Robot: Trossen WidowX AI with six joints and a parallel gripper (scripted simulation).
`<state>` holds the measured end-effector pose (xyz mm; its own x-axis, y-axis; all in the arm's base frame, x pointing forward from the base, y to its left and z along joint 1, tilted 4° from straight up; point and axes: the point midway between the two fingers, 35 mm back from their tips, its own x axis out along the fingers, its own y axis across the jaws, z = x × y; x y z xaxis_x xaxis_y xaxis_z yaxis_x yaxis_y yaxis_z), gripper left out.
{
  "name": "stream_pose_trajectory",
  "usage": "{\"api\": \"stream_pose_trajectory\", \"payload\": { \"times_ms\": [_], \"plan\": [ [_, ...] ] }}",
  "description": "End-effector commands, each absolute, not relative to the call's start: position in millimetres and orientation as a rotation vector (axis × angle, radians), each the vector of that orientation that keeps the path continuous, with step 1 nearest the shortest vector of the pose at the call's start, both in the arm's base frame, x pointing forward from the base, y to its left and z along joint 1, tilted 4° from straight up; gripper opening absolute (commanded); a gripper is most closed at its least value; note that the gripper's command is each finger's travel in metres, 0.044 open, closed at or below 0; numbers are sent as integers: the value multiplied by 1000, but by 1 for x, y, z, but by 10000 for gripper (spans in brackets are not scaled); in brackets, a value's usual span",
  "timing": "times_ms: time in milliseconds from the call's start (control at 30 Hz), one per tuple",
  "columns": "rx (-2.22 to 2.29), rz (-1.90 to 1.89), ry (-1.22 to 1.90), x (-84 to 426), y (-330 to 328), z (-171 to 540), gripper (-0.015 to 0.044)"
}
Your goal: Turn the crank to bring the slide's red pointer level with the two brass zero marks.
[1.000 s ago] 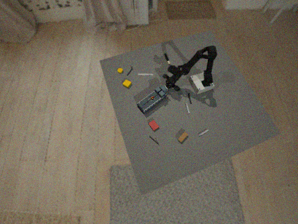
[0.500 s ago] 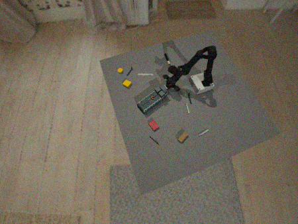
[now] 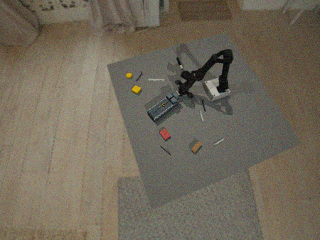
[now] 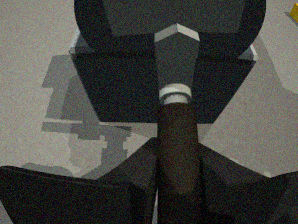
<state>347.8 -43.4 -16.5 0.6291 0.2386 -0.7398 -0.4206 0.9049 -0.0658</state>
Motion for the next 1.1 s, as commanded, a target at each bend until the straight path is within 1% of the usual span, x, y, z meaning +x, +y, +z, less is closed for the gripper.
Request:
{"api": "stream_pose_trajectory", "payload": {
  "times_ms": [0, 1067],
  "plan": [
    [-233, 405, 813, 344, -35, -18, 0],
    [-232, 406, 813, 337, -20, -10, 0]
  ]
}}
